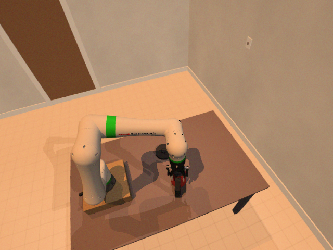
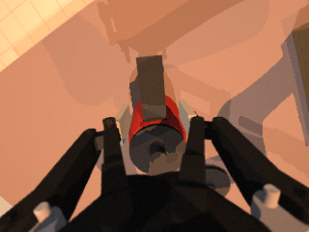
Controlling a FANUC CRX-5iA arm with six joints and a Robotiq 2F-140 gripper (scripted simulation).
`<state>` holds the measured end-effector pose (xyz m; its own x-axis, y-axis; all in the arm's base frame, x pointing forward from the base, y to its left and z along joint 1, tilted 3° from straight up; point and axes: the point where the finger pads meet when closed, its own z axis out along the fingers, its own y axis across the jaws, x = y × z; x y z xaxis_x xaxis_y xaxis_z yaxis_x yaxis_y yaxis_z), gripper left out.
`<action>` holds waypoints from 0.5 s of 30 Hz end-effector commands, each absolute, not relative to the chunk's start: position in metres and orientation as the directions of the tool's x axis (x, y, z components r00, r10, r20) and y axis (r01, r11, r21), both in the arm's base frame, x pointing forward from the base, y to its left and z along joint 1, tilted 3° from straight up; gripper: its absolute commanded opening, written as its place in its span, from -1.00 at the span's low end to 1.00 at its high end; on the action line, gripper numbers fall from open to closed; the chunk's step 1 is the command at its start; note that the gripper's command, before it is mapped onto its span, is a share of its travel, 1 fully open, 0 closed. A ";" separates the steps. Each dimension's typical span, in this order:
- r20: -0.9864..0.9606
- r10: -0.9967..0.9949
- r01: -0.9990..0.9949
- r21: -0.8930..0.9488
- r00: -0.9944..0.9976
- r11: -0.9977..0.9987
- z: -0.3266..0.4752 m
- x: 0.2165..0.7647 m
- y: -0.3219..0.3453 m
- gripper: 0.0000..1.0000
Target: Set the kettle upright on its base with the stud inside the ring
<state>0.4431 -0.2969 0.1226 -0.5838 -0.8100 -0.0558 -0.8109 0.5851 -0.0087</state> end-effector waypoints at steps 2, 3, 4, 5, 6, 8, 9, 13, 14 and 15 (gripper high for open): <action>-0.056 -0.810 -0.811 -0.009 -0.584 0.585 0.122 0.443 -0.297 -0.06; -0.056 -0.810 -0.811 -0.009 -0.584 0.585 0.121 0.443 -0.297 -0.06; -0.056 -0.810 -0.811 -0.009 -0.584 0.585 0.120 0.443 -0.297 -0.06; -0.056 -0.810 -0.811 -0.009 -0.584 0.585 0.119 0.443 -0.297 -0.06; -0.056 -0.810 -0.811 -0.009 -0.584 0.585 0.118 0.443 -0.297 -0.06; -0.056 -0.810 -0.811 -0.009 -0.584 0.585 0.115 0.444 -0.297 -0.06; -0.056 -0.810 -0.811 -0.009 -0.584 0.585 0.113 0.444 -0.297 -0.06; -0.056 -0.810 -0.811 -0.009 -0.584 0.585 0.109 0.444 -0.296 -0.06; -0.056 -0.810 -0.811 -0.009 -0.584 0.585 0.107 0.444 -0.296 -0.06; -0.056 -0.810 -0.811 -0.009 -0.584 0.585 0.105 0.444 -0.296 -0.06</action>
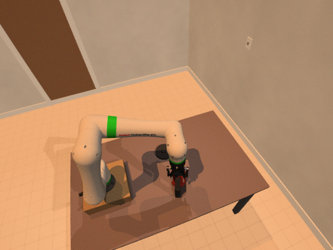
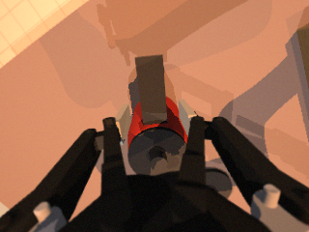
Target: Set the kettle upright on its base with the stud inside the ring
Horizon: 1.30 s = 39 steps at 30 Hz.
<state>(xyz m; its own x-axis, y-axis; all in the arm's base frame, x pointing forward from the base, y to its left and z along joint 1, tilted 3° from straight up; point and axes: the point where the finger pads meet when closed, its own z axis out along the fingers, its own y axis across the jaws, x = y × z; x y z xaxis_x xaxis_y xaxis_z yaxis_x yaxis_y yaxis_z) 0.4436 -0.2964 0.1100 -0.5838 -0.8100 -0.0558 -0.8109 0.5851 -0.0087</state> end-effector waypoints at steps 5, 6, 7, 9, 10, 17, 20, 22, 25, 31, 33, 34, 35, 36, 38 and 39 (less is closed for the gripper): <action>-0.056 -0.810 -0.811 -0.009 -0.584 0.585 0.092 0.444 -0.296 -0.06; -0.056 -0.810 -0.811 -0.009 -0.584 0.585 0.090 0.445 -0.296 -0.06; -0.056 -0.810 -0.811 -0.009 -0.584 0.585 0.088 0.445 -0.296 -0.06; -0.056 -0.810 -0.811 -0.009 -0.584 0.585 0.084 0.445 -0.295 -0.06; -0.056 -0.810 -0.811 -0.009 -0.584 0.585 0.082 0.445 -0.295 -0.06; -0.056 -0.810 -0.811 -0.009 -0.584 0.585 0.076 0.445 -0.295 -0.06; -0.056 -0.810 -0.811 -0.009 -0.584 0.585 0.074 0.445 -0.295 -0.06; -0.056 -0.810 -0.811 -0.009 -0.584 0.585 0.074 0.445 -0.295 -0.06; -0.056 -0.810 -0.811 -0.009 -0.584 0.585 0.074 0.445 -0.295 -0.06; -0.056 -0.810 -0.811 -0.009 -0.584 0.585 0.074 0.445 -0.295 -0.06; -0.056 -0.810 -0.811 -0.009 -0.584 0.585 0.074 0.445 -0.295 -0.06; -0.056 -0.810 -0.811 -0.009 -0.584 0.585 0.074 0.445 -0.295 -0.06; -0.056 -0.810 -0.811 -0.009 -0.584 0.585 0.074 0.445 -0.295 -0.06; -0.056 -0.810 -0.811 -0.009 -0.584 0.585 0.074 0.445 -0.295 -0.06; -0.056 -0.810 -0.811 -0.009 -0.584 0.585 0.074 0.445 -0.295 -0.06; -0.056 -0.810 -0.811 -0.009 -0.584 0.585 0.074 0.445 -0.295 -0.06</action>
